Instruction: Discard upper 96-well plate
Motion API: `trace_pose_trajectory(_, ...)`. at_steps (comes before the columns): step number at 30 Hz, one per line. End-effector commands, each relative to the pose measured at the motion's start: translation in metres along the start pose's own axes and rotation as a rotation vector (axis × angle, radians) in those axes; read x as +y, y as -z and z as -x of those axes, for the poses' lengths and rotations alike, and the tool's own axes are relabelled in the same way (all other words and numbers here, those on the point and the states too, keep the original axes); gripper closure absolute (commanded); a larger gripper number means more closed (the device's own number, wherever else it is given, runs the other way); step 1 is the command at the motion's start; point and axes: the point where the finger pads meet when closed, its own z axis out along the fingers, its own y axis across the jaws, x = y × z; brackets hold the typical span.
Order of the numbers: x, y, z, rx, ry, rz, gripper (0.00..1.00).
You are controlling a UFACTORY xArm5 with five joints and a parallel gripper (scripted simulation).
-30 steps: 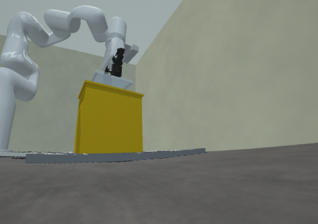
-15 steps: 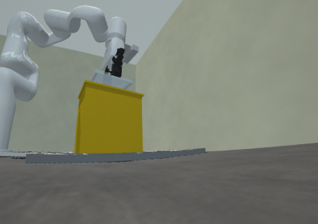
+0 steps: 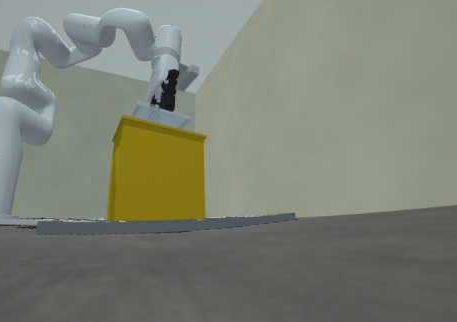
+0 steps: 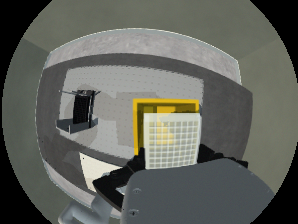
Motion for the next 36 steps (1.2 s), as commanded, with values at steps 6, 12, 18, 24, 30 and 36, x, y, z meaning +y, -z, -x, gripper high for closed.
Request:
trace_pose_trajectory(6,0.000,-0.013,-0.001,0.002,0.000,0.002,1.00)
trace_pose_trajectory(12,0.000,-0.016,-0.001,0.002,0.000,0.002,1.00)
trace_pose_trajectory(18,0.000,-0.016,-0.001,0.002,0.000,0.002,1.00)
trace_pose_trajectory(24,0.000,-0.016,-0.001,0.002,0.000,0.002,1.00)
trace_pose_trajectory(30,0.000,-0.016,-0.001,0.002,0.000,0.002,1.00)
trace_pose_trajectory(36,0.000,-0.017,-0.001,0.002,0.000,0.002,1.00)
